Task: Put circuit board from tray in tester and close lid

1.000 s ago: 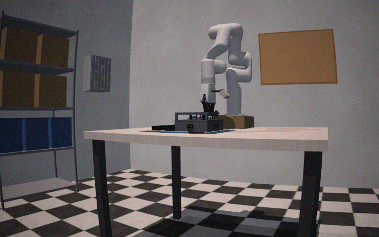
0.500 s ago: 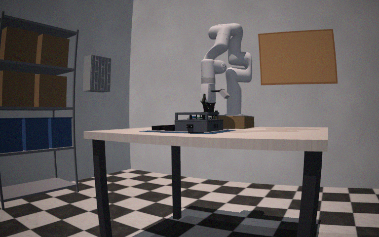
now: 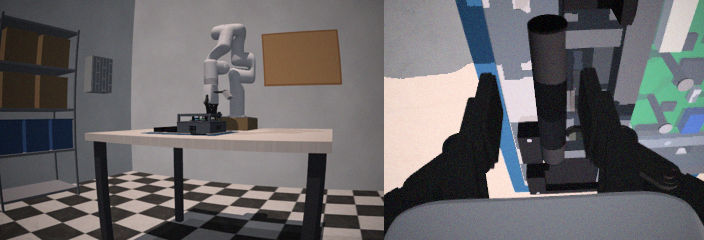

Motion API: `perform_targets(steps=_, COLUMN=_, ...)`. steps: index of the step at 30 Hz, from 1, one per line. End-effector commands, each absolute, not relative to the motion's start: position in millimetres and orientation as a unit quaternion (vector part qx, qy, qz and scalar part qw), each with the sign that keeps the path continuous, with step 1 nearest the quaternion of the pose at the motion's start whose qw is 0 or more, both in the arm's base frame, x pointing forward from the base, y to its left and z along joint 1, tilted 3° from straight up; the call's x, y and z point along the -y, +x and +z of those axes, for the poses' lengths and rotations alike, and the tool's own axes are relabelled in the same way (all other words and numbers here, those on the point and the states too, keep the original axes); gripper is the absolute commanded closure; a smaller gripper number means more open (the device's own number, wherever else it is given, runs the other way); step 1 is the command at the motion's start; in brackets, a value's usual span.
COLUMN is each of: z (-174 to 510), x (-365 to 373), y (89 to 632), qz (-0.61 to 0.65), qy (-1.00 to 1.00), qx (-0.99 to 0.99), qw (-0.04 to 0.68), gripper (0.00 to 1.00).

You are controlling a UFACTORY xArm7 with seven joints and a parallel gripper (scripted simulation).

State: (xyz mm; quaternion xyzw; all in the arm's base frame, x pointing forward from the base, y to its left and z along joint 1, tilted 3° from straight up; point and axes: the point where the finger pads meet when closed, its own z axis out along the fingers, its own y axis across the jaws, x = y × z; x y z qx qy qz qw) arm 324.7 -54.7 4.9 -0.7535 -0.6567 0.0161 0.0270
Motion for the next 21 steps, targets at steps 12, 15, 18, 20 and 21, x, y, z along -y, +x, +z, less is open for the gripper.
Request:
perform_targets(steps=12, z=26.8, x=56.0, y=332.6, qz=0.011, qy=-0.754, qx=0.657, qw=0.020, gripper=0.49)
perform_targets(steps=15, z=34.3, x=56.2, y=333.0, qz=0.011, qy=-0.754, qx=0.657, qw=0.020, gripper=0.49)
perform_targets(steps=18, z=37.0, x=56.2, y=333.1, qz=0.011, qy=-0.754, qx=0.657, qw=0.020, gripper=0.49)
perform_targets(steps=20, z=42.7, x=56.3, y=333.3, qz=0.011, qy=-0.754, qx=0.657, qw=0.020, gripper=0.49)
perform_targets(steps=21, z=45.6, x=56.4, y=333.4, qz=0.011, qy=-0.754, qx=0.657, qw=0.020, gripper=0.49)
